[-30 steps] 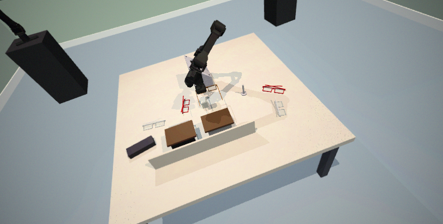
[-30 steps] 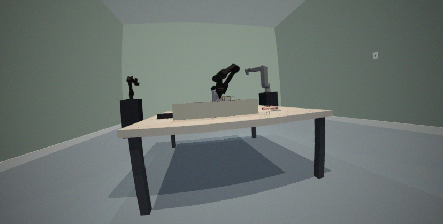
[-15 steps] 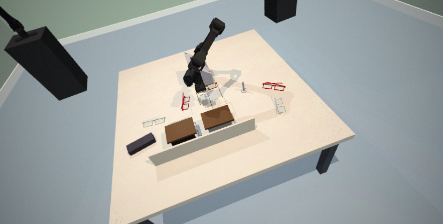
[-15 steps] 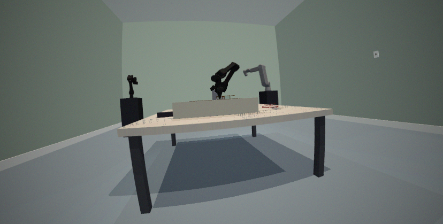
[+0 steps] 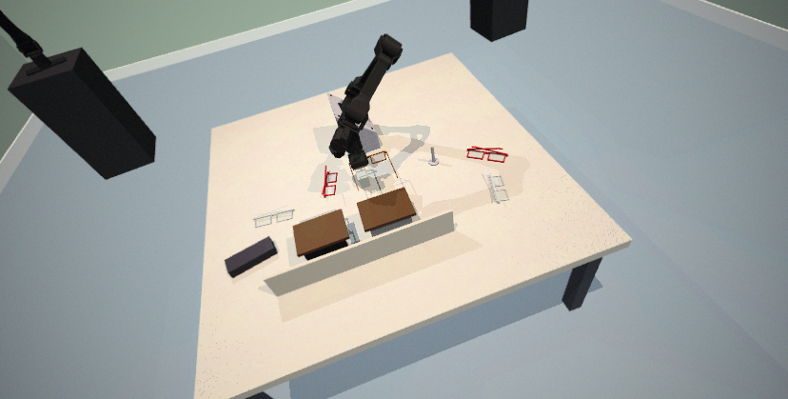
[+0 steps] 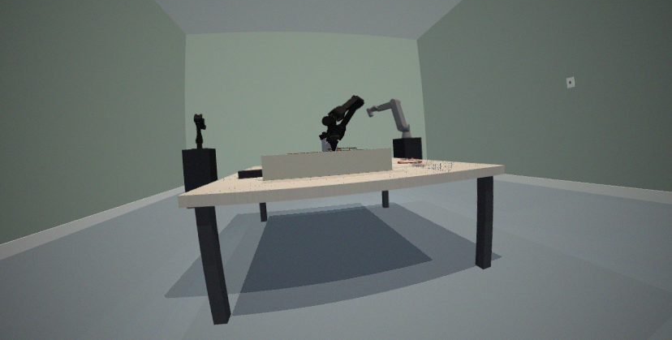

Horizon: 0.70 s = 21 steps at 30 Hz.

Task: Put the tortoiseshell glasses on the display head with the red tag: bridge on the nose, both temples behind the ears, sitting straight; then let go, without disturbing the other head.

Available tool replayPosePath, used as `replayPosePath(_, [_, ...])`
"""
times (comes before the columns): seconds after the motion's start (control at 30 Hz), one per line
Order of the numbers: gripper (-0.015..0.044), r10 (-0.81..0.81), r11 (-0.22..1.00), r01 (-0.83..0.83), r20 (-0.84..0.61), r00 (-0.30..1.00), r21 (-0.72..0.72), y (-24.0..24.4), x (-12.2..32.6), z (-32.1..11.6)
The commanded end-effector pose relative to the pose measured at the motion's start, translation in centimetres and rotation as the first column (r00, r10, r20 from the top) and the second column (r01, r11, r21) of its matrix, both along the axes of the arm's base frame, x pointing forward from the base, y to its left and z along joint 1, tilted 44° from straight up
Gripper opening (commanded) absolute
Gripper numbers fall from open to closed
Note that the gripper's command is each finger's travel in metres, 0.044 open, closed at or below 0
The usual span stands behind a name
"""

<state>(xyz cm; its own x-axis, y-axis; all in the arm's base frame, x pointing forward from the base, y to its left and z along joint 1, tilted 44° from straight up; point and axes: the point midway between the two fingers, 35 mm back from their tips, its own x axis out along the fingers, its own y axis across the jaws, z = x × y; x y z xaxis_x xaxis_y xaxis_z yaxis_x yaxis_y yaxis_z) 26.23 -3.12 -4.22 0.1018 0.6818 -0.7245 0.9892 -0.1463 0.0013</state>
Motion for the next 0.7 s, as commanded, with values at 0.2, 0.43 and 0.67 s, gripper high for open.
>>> replayPosePath(0.2, [0.0000, -0.004, 1.000, 0.004, -0.009, 1.000, 0.016, 0.7, -0.2, -0.9])
replayPosePath(0.43, [0.0000, -0.004, 1.000, 0.004, -0.008, 1.000, 0.019, 1.1, -0.1, -1.4])
replayPosePath(0.67, [0.0000, -0.004, 1.000, 0.004, -0.008, 1.000, 0.019, 1.6, 0.0, -1.9])
